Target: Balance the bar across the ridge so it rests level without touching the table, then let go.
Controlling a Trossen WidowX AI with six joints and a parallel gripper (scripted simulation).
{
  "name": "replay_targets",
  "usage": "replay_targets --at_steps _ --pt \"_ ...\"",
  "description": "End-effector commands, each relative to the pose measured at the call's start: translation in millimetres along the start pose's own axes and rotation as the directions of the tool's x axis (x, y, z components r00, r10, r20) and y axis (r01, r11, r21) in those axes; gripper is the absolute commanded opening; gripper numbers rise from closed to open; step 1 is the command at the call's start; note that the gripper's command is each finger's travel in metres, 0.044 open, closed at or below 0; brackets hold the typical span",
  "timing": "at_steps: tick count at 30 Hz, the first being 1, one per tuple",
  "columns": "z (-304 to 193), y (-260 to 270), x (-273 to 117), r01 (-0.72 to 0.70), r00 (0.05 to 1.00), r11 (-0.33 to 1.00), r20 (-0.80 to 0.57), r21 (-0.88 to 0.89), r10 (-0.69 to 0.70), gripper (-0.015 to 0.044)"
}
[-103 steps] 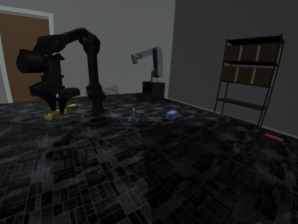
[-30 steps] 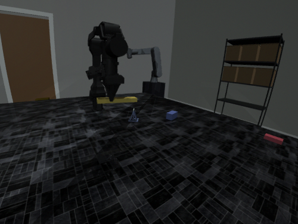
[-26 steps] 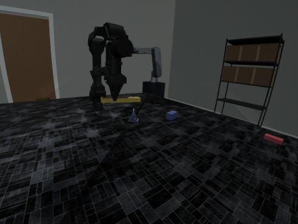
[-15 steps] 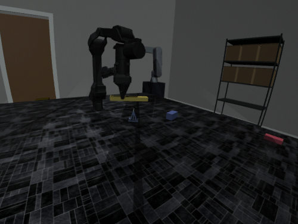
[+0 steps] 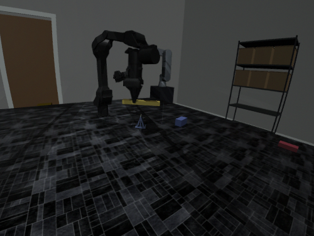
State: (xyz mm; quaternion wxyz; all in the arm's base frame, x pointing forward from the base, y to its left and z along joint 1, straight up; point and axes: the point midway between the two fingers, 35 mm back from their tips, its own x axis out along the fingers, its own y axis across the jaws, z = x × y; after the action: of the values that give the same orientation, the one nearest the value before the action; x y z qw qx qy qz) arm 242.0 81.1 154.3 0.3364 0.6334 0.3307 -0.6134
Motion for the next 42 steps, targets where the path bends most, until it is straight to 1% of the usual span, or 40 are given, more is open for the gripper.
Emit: replay_targets --at_steps 1,24,42 --pt "-0.1 -2.5 5.6 0.006 1.0 1.0 0.002 0.008 -0.006 0.0" --pt "0.4 -4.2 43.1 0.006 1.0 1.0 0.002 0.009 -0.006 0.0" --pt "0.3 -4.5 43.0 0.006 1.0 1.0 0.002 0.009 -0.006 0.0"
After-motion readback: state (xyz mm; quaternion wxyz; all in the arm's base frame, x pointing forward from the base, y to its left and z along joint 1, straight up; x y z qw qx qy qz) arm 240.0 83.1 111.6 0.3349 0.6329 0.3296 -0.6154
